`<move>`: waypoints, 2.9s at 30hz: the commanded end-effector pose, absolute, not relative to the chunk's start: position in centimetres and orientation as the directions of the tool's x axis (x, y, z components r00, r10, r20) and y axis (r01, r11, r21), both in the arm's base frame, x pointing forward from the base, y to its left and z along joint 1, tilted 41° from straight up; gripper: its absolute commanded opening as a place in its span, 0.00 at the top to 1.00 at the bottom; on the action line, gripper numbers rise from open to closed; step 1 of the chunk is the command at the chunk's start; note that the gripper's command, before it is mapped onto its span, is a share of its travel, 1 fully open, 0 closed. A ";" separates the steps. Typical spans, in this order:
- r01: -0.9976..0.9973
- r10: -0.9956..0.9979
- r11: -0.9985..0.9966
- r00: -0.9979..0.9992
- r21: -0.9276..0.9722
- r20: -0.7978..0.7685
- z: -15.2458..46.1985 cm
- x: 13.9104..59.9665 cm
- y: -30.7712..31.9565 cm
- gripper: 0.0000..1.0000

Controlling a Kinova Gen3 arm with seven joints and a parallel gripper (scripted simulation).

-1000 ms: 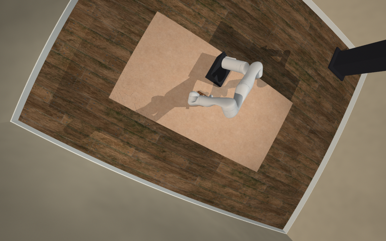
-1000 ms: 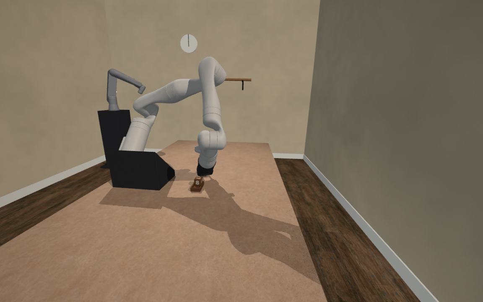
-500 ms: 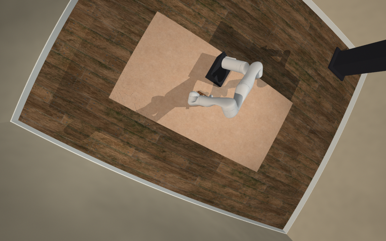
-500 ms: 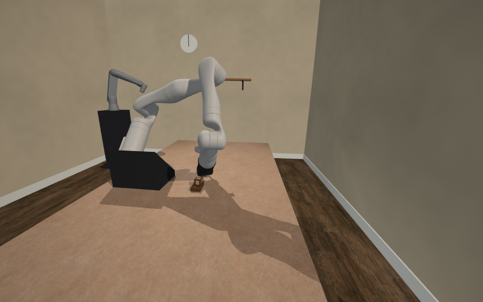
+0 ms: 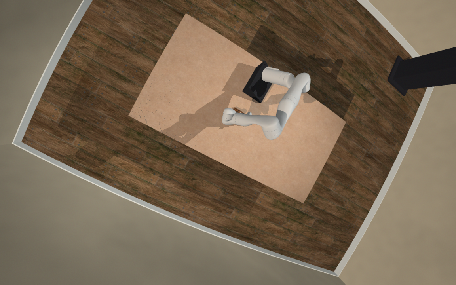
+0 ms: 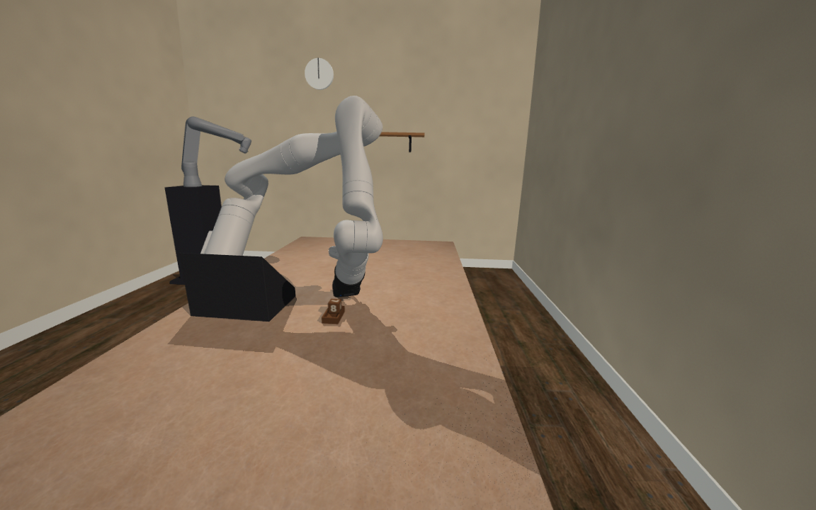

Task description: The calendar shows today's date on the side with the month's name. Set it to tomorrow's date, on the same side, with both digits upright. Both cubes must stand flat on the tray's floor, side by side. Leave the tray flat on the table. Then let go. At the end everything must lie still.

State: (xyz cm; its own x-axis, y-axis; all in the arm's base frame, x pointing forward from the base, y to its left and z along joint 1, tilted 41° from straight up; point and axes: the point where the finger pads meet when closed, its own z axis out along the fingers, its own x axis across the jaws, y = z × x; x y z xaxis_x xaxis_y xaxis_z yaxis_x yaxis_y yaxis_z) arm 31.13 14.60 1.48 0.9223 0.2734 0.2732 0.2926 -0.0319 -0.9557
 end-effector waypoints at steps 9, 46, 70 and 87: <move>0.294 0.273 -0.033 0.922 -0.955 0.274 1.5 31.2 14.5 0.37; 0.294 0.273 -0.033 0.922 -0.955 0.274 1.6 31.2 14.5 0.00; 0.294 0.273 -0.033 0.922 -0.955 0.274 6.0 31.0 10.6 0.00; 0.298 0.273 -0.051 0.922 -0.953 0.274 6.7 31.0 10.1 0.00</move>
State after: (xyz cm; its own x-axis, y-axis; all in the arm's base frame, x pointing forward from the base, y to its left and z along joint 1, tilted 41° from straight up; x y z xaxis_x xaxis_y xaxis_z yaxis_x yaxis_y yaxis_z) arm 30.94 10.13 6.52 0.9230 0.2724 0.2718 0.2936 -0.0418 -0.9550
